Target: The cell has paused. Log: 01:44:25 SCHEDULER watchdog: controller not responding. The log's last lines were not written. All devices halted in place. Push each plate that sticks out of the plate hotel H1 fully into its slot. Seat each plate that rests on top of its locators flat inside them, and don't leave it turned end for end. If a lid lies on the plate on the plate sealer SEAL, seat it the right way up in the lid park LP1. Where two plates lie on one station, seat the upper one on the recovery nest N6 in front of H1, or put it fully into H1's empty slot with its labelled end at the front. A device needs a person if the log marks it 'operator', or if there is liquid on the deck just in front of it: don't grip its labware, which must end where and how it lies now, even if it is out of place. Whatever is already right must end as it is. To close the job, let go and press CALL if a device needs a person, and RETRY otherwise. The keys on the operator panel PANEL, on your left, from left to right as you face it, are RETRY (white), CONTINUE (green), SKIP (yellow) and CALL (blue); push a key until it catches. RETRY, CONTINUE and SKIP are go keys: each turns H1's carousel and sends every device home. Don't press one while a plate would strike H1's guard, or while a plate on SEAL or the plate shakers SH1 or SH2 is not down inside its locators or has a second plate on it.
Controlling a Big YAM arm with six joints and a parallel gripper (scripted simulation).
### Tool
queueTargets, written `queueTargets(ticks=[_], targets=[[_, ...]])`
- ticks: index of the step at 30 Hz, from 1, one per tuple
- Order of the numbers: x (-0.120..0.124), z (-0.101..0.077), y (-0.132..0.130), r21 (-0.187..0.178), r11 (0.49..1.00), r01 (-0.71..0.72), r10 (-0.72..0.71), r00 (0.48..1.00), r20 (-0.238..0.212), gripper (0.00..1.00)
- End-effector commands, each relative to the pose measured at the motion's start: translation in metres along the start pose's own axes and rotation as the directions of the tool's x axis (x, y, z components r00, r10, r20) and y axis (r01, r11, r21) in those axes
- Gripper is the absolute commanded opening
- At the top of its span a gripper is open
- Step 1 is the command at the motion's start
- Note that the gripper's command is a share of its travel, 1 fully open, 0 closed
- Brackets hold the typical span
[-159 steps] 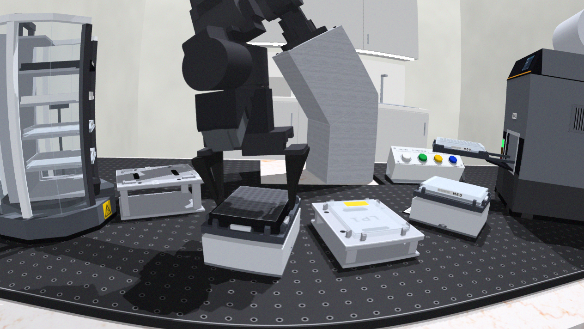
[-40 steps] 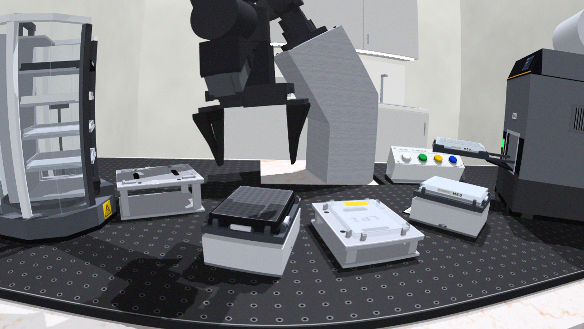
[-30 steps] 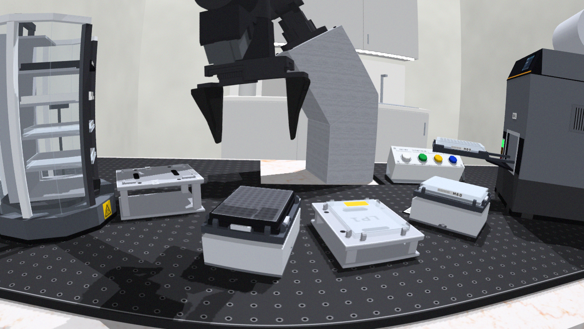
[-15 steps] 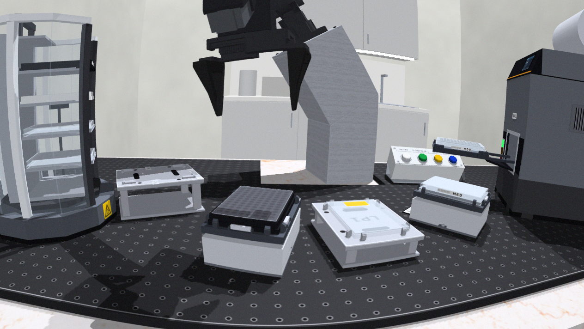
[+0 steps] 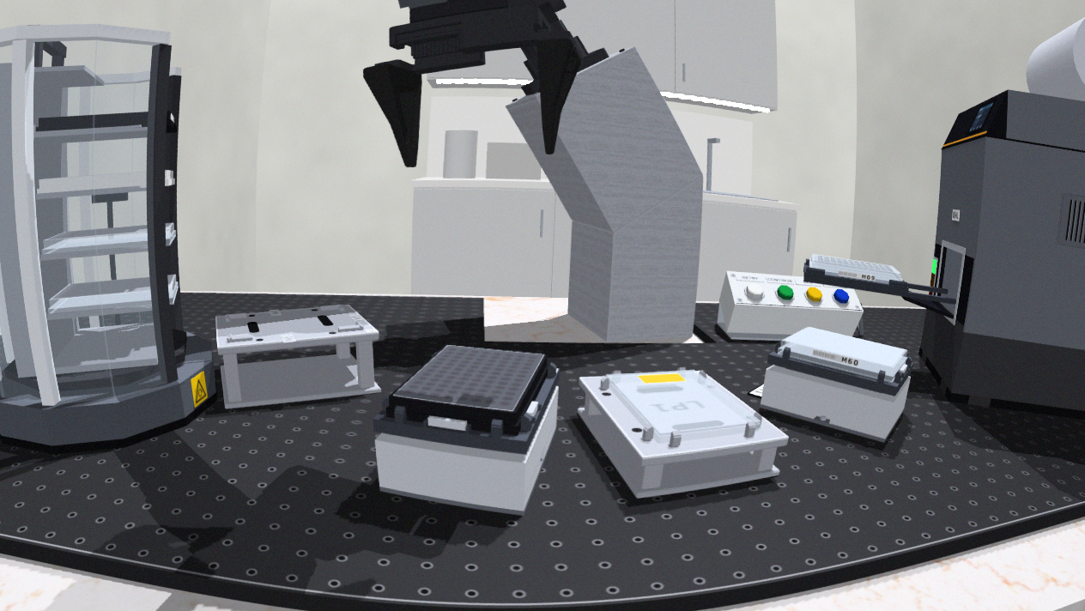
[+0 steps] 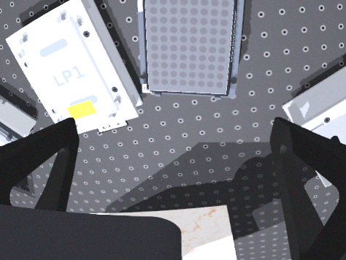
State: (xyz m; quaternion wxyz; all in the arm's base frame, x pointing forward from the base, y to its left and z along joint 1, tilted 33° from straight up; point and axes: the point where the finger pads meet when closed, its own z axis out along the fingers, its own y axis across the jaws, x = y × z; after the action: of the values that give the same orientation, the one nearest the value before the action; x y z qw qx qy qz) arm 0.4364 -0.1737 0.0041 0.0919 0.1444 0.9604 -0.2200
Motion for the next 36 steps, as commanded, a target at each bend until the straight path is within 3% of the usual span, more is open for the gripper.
queueTargets(ticks=[1,4,5,7,11,14,17,22,28,36], targets=[[-0.017,-0.025,0.006,-0.004,1.000,-0.012,0.012,0.999,0.042,1.00],[-0.020,-0.029,0.006,-0.004,1.000,-0.014,0.014,0.999,0.046,1.00],[-0.016,-0.022,0.011,-0.003,1.000,-0.005,0.005,1.000,0.026,1.00],[-0.018,-0.036,0.007,-0.005,1.000,-0.012,0.013,0.999,0.042,1.00],[-0.022,-0.043,0.008,-0.006,1.000,-0.016,0.016,0.999,0.049,1.00],[-0.014,-0.028,0.014,-0.004,1.000,-0.003,0.003,1.000,0.023,1.00],[0.009,-0.020,0.024,0.024,0.991,0.130,-0.130,0.991,-0.016,1.00],[0.008,-0.021,0.033,0.049,0.974,0.221,-0.220,0.975,-0.014,1.00],[0.019,-0.018,0.051,0.097,0.911,0.401,-0.400,0.916,-0.035,1.00],[0.029,-0.016,0.075,0.098,0.920,0.379,-0.378,0.925,-0.028,1.00]])
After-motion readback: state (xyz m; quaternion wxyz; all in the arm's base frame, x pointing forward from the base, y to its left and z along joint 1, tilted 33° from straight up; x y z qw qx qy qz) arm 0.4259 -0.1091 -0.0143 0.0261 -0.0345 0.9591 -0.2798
